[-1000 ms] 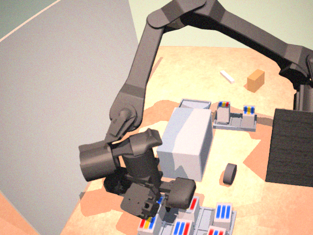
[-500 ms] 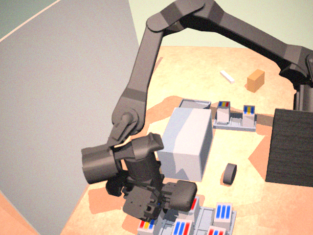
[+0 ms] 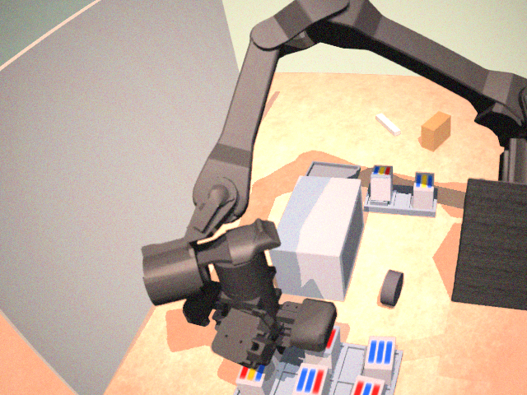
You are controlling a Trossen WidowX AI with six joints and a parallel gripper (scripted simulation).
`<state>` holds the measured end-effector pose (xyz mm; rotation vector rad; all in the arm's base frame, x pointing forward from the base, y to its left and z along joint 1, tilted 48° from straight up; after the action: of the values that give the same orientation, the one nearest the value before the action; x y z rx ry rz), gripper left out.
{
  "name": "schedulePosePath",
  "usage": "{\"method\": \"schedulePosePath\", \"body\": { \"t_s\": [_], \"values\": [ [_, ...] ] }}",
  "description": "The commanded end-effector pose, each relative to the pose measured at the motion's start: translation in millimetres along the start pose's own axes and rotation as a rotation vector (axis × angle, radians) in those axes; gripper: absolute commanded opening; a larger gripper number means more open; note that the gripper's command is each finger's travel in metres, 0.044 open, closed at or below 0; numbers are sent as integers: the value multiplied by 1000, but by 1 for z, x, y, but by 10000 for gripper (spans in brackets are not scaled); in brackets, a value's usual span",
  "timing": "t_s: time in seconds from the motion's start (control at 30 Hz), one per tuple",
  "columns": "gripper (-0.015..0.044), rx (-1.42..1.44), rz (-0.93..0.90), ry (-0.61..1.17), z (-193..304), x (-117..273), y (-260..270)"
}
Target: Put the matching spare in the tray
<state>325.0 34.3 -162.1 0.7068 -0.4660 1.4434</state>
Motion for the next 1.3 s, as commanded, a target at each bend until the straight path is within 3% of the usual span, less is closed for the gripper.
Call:
{"method": "schedulePosePath", "body": {
  "t_s": [0.0,0.1,0.37,0.63,0.97,1.27],
  "values": [
    [0,-1,0,0,0,0,0],
    [0,0,1,-1,0,6,-1],
    [0,3,3,-3,-1,74,-1],
    [0,5,19,-5,-2,83,-3],
    [0,3,5,-8,-3,150,-3],
    [0,7,6,-19,22,158,-10]
  ]
}}
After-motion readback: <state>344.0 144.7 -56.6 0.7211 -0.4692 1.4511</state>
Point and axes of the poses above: the point midway between the two fingers, 35 mm back from their tips, its own x axis back along the fingers, its own y axis across the jaws, z = x × y, the point moved 8 cm from there along x, back along the fingers, and after that the axes turned 14 degrees about x, right-handed, at the moved point
